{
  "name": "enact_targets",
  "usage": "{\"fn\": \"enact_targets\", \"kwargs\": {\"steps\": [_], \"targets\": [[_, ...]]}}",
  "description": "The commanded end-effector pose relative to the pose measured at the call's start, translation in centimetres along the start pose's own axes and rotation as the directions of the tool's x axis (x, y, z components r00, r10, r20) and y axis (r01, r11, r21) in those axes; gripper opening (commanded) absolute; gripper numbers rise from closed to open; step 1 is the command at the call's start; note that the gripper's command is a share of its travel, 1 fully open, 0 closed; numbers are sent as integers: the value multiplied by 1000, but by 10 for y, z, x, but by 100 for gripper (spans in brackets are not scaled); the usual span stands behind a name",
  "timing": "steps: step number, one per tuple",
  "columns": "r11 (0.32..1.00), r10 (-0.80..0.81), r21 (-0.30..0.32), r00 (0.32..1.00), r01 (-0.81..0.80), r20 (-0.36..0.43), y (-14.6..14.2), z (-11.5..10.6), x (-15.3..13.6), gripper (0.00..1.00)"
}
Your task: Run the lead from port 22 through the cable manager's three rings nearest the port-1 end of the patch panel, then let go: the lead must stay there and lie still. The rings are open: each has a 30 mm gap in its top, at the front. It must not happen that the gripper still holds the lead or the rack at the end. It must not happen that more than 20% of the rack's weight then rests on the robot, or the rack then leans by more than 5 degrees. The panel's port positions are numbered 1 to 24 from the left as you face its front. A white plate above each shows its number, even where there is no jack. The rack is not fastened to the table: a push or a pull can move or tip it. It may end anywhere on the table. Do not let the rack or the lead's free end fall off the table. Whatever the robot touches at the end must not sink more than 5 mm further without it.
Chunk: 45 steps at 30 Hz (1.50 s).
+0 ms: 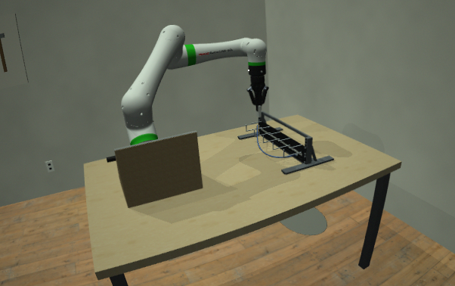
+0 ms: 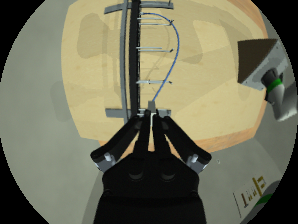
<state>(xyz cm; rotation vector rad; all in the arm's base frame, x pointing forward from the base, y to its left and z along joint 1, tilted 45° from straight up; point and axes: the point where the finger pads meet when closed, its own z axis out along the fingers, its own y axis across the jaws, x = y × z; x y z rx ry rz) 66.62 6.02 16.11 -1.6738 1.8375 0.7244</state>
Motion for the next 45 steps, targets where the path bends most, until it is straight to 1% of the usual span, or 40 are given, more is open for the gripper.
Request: {"fn": "enact_targets", "kwargs": {"steps": [1,41,42,43,44,45], "targets": [[1000,0,1,1000,0,0,0,0,0,0],[1000,0,1,1000,0,0,0,0,0,0],[1000,0,1,1000,0,0,0,0,3,0],[1000,-3,1,1000,3,-2,4,-1,18,0],[1000,-6,2,1000,6,-4,10,-1,41,0],[1000,-7,2,1000,7,-4,11,-1,44,0]]}}
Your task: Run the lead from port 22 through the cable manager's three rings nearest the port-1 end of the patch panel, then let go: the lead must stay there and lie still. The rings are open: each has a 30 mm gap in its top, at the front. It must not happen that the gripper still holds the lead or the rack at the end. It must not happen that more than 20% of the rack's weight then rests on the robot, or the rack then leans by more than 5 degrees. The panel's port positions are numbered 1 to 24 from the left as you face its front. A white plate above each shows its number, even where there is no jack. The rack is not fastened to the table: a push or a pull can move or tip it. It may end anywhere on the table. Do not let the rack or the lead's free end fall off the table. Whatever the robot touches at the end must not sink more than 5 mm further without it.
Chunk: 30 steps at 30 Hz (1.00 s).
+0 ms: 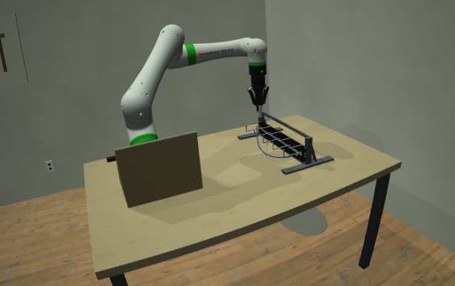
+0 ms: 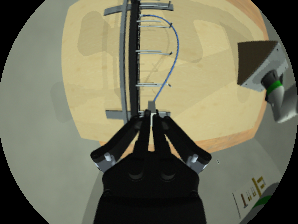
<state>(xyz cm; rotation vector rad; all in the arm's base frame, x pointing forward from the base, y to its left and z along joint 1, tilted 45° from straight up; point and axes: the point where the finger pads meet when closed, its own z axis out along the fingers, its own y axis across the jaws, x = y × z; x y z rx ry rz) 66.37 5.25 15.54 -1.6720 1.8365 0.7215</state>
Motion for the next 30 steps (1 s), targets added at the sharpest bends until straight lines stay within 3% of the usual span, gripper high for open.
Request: {"fn": "enact_targets", "kwargs": {"steps": [1,4,6,7,21,24,25,30], "targets": [[1000,-7,-1,1000,7,-5,11,0,41,0],[1000,-11,-1,1000,11,-6,20,-1,67,0],[1000,-11,-1,1000,11,-6,20,-1,67,0],[1000,-16,-1,1000,16,-7,29,-1,91,0],[999,-40,-3,999,40,0,89,1,194,0],[999,-40,-3,999,40,0,90,1,195,0],[999,-40,-3,999,40,0,90,1,195,20],[999,-40,-3,999,40,0,90,1,195,20]]}}
